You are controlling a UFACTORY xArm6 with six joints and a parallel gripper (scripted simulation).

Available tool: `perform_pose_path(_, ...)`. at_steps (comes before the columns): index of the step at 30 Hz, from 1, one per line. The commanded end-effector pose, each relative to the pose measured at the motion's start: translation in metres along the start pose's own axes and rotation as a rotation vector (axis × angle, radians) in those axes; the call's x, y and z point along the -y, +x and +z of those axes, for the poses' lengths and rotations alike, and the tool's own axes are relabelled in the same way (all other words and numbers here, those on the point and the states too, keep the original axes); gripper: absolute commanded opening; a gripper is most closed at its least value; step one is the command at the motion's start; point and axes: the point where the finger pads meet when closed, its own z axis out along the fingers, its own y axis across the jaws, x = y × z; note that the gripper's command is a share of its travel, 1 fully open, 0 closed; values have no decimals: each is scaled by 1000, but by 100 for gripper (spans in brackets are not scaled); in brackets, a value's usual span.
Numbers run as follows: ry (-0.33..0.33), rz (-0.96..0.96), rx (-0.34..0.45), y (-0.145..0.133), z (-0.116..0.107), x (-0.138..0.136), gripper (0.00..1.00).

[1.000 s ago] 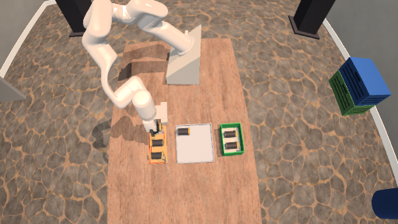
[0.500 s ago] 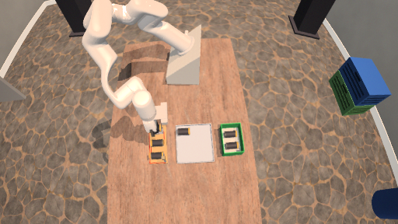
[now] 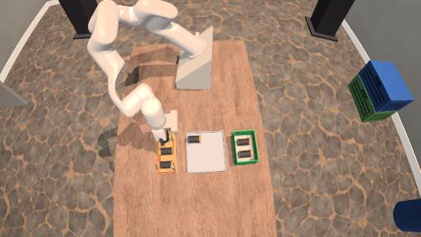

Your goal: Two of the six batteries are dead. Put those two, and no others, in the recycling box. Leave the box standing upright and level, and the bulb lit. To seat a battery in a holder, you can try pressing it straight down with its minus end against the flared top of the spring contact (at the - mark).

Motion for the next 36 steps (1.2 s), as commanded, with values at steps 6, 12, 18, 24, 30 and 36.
perform_pose_path(6, -2, 1, 1, -1, 11, -1, 28)
perform_pose_path(12, -2, 1, 1, -1, 15, -1, 28)
perform_pose_path(18, -2, 1, 1, -1, 15, -1, 28)
perform_pose_path(24, -2, 1, 1, -1, 15, -1, 28)
perform_pose_path(30, -2, 1, 1, -1, 15, -1, 51)
perform_pose_path(36, -2, 1, 1, -1, 15, -1, 51)
